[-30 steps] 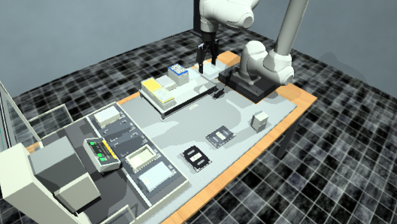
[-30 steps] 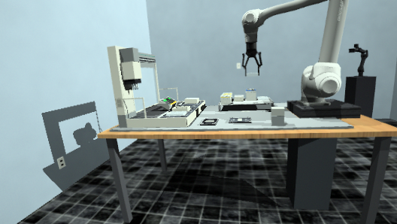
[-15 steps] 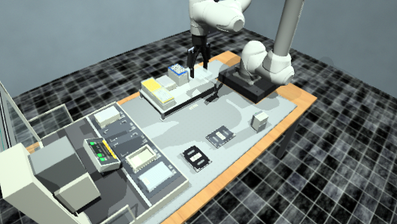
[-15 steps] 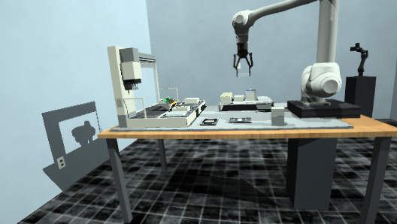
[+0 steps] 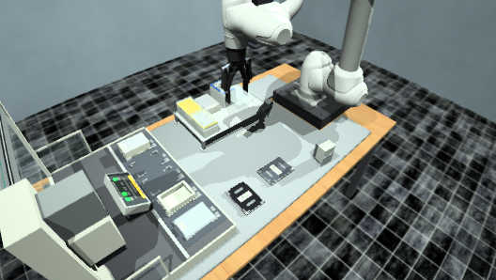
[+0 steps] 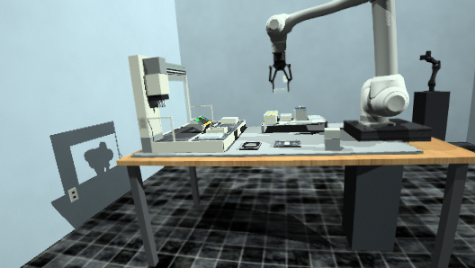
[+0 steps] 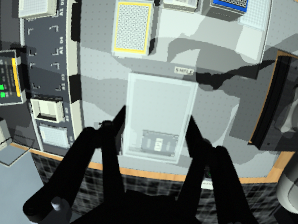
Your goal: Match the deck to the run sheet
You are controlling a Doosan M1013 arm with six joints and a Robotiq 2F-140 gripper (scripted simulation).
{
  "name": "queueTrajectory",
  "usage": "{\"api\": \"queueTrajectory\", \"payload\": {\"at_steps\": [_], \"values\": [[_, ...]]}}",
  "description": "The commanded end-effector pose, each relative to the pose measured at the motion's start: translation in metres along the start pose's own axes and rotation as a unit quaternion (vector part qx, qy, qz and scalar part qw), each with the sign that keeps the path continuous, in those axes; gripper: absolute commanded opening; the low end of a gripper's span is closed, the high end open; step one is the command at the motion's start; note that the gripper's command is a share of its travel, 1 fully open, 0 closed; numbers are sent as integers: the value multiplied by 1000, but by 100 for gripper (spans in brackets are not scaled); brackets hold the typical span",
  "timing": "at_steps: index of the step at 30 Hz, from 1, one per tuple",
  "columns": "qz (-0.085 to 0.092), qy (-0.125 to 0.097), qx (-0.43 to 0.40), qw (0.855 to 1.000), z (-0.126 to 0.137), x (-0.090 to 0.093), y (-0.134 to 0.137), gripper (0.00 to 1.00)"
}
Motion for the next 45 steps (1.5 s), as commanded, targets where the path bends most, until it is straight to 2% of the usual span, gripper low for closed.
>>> {"api": "queueTrajectory", "payload": {"at_steps": [1,29,31,45], "values": [[0,0,0,1000,2,-1,-13,10],[-1,0,0,1000,24,-1,-141,10],[-1,0,0,1000,24,-1,-141,10],[-1,0,0,1000,36,-1,-210,10]]}}
Point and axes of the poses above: the point where the finger pads meet when closed, its own x axis out along the fingers, its own y axis across the jaws, z = x × y, the point moved 8 cm from there along -x, back along the fingers, and after that the axes turned 8 degrees about x, right-handed, at the moved point
